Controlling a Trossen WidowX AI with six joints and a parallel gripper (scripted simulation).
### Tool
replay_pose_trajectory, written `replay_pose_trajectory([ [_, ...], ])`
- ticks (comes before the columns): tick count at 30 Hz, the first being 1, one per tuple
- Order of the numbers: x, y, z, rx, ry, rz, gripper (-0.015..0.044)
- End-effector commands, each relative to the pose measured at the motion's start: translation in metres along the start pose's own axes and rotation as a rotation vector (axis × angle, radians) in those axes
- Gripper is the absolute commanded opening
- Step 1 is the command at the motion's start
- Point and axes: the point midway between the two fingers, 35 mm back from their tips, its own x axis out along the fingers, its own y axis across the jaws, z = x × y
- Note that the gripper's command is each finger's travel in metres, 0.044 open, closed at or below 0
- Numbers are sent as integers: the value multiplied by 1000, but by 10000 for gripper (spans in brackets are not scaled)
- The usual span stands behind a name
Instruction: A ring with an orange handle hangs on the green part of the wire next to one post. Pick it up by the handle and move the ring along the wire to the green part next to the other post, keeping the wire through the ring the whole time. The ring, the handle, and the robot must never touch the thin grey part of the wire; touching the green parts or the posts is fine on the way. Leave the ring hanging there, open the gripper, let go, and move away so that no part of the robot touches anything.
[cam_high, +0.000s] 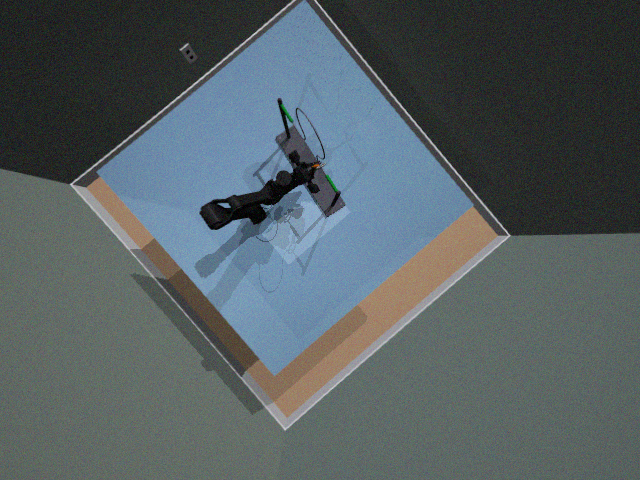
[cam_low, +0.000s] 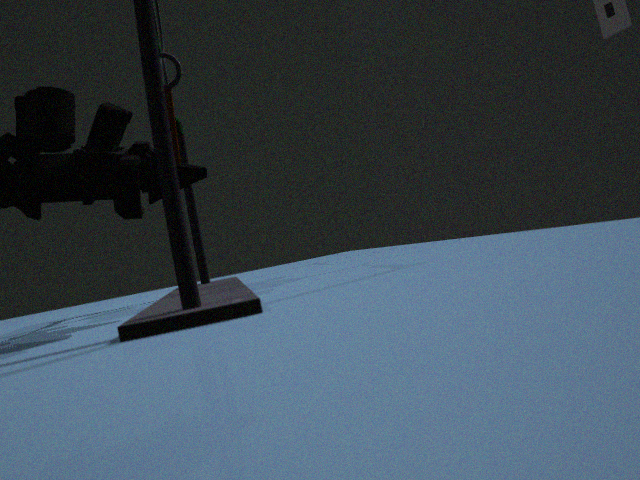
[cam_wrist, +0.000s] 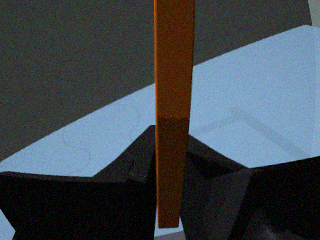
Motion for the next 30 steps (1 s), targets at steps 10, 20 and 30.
replay_pose_trajectory([
  [10,-22,45,12,266,152,62,-150],
  [20,-41,73,25,458,285,133,-150],
  [30,-56,93,42,619,394,217,-150],
])
